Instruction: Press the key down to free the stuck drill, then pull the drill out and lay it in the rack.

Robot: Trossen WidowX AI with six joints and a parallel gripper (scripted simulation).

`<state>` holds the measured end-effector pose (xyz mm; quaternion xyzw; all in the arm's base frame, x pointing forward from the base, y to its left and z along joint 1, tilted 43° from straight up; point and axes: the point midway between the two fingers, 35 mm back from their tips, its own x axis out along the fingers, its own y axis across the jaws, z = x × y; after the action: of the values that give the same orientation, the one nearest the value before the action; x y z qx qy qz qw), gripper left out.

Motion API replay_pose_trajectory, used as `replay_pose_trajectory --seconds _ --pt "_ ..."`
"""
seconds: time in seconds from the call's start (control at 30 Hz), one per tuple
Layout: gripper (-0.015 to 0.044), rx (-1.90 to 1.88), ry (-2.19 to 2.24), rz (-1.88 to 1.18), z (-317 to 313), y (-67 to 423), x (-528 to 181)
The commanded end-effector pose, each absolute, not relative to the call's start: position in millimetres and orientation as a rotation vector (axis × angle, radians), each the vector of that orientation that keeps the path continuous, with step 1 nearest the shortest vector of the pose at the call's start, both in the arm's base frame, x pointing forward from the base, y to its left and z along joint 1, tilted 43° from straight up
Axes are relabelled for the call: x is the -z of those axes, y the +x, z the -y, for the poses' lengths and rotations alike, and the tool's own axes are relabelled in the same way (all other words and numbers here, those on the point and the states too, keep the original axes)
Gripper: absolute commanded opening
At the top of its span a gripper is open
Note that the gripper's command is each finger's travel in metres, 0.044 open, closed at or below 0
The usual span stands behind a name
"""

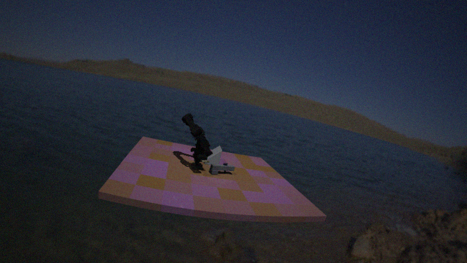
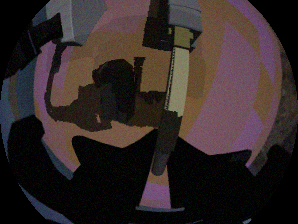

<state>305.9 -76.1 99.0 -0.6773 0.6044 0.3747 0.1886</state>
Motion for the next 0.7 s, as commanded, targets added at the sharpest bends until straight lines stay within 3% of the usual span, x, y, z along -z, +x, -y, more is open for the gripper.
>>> replay_pose_trajectory --seconds 0.0,0.67 --pt "0.0000 -1.047 -1.905 -1.693 74.4 308.0 -101.0" --pt "0.0000 -1.047 -1.905 -1.693 73.0 309.6 -103.0"
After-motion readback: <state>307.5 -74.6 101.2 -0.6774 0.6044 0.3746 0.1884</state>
